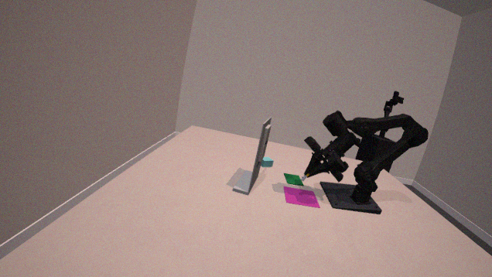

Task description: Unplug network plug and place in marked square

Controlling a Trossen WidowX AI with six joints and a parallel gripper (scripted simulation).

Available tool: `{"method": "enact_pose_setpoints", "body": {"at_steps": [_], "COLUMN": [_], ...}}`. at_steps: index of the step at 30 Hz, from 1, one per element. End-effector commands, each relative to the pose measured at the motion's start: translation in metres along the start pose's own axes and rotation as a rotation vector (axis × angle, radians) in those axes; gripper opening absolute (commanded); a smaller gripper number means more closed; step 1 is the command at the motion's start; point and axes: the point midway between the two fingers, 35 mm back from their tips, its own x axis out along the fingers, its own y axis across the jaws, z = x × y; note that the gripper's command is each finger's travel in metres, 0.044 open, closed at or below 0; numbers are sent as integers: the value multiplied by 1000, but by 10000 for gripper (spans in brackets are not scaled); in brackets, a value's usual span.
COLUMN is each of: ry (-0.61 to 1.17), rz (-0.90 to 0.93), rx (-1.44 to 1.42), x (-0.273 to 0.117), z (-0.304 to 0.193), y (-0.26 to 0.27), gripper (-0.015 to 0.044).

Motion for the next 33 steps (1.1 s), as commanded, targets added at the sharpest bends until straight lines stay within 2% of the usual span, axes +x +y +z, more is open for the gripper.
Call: {"method": "enact_pose_setpoints", "body": {"at_steps": [1,33], "ry": [-15,-6], "rz": [14,19], "rx": [13,4], "x": [-2,36], "z": [1,1], "y": [2,27], "gripper": [0,0]}}
